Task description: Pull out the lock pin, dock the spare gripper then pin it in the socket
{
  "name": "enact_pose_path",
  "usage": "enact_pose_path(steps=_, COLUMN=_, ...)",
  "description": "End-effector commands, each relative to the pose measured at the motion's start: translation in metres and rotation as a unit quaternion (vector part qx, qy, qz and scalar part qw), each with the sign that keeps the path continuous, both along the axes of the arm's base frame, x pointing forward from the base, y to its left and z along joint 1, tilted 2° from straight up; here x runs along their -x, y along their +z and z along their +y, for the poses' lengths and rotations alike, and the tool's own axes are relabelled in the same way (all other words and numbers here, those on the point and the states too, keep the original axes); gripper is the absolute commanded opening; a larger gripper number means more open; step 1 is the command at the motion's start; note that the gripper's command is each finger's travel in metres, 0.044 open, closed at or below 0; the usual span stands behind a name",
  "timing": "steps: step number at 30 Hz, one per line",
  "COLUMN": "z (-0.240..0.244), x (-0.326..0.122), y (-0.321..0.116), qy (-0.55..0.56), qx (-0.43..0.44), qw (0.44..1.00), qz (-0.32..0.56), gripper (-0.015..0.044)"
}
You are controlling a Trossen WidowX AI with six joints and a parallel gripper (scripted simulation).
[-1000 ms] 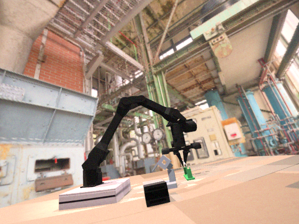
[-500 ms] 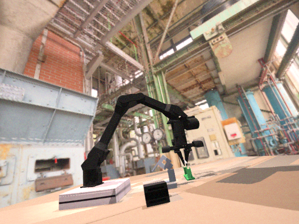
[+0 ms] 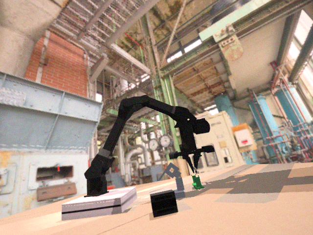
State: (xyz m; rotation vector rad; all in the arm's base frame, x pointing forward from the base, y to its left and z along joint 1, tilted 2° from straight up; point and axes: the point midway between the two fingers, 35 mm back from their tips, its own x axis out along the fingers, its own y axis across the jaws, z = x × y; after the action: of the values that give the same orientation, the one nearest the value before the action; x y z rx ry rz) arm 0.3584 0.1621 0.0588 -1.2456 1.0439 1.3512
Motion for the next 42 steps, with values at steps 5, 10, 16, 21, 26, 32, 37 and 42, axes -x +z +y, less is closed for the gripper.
enact_pose_path(steps=5, z=-0.001, x=0.0, y=-0.013, qy=0.002, qx=0.0, qw=1.0, qz=-0.001, gripper=0.0)
enact_pose_path(steps=10, z=-0.001, x=0.0, y=-0.02, qy=0.001, qx=-0.001, qw=1.0, qz=-0.003, gripper=0.0)
enact_pose_path(steps=16, z=-0.001, x=-0.001, y=-0.028, qy=0.001, qx=-0.002, qw=1.0, qz=-0.006, gripper=0.0)
enact_pose_path(steps=21, z=-0.001, x=-0.001, y=-0.035, qy=0.001, qx=-0.003, qw=1.0, qz=-0.008, gripper=0.0)
enact_pose_path(steps=26, z=-0.001, x=-0.001, y=-0.037, qy=0.001, qx=-0.003, qw=1.0, qz=-0.009, gripper=0.0)
enact_pose_path(steps=32, z=-0.001, x=0.0, y=-0.038, qy=0.001, qx=-0.004, qw=1.0, qz=-0.009, gripper=0.0)
enact_pose_path(steps=37, z=-0.001, x=0.0, y=-0.038, qy=0.001, qx=-0.004, qw=1.0, qz=-0.009, gripper=0.0)
enact_pose_path(steps=42, z=-0.001, x=0.0, y=-0.038, qy=0.001, qx=-0.004, qw=1.0, qz=-0.009, gripper=0.0)
